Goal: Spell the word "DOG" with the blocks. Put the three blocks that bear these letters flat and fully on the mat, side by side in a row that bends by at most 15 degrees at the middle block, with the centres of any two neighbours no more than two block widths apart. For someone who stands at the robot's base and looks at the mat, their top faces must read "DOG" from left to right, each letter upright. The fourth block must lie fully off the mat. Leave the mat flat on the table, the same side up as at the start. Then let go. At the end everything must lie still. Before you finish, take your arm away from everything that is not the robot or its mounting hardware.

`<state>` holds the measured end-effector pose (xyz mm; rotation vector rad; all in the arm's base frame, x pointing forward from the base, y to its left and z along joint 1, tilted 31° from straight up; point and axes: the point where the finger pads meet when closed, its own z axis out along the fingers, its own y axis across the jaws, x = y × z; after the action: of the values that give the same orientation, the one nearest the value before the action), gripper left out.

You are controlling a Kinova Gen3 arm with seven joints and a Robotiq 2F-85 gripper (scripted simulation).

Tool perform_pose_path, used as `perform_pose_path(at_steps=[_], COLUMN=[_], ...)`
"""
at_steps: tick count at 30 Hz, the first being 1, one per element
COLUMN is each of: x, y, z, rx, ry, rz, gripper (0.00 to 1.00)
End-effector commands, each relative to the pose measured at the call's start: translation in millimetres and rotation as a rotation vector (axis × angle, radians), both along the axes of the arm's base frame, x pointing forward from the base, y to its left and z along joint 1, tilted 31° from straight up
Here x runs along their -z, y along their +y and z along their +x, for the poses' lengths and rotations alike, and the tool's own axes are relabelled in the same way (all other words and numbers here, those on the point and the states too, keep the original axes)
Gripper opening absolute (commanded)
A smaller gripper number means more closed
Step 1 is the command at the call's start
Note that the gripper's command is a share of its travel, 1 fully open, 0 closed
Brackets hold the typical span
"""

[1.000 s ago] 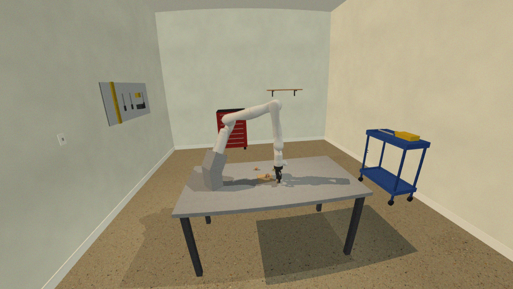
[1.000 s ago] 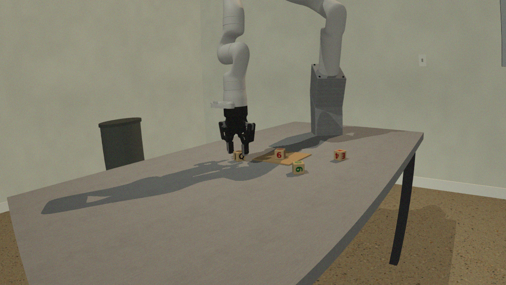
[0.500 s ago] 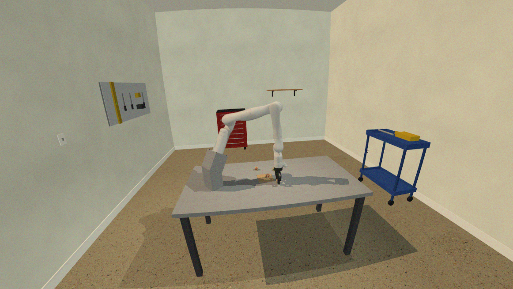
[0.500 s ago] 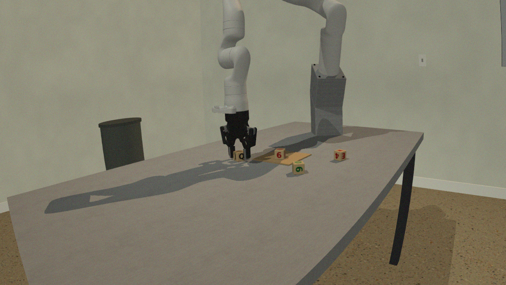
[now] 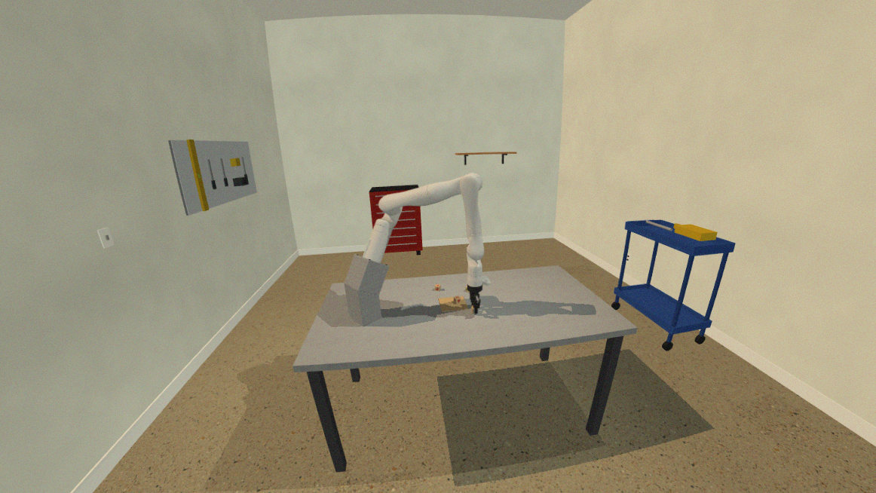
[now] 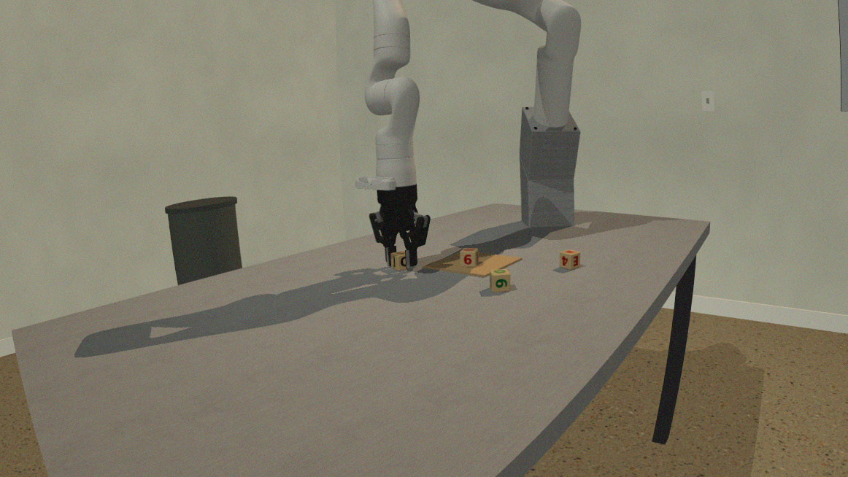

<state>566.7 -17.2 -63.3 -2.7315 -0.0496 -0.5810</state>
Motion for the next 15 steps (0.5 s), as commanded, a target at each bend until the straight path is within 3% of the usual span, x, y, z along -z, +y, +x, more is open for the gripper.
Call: perform_pose_path(at_steps=[1,6,7,15], x=[-0.4,-0.4,-0.4,-0.3], y=[-0.4,-0.4,-0.4,-0.4], z=[3.1,3.1,3.1,3.1], rx=[0.005,0.005,0.005,0.005], ry=[-0.007,-0.007,-0.007,-0.007], rz=[0.000,0.000,0.000,0.000], gripper=[0.46,0.46,0.26,0.26])
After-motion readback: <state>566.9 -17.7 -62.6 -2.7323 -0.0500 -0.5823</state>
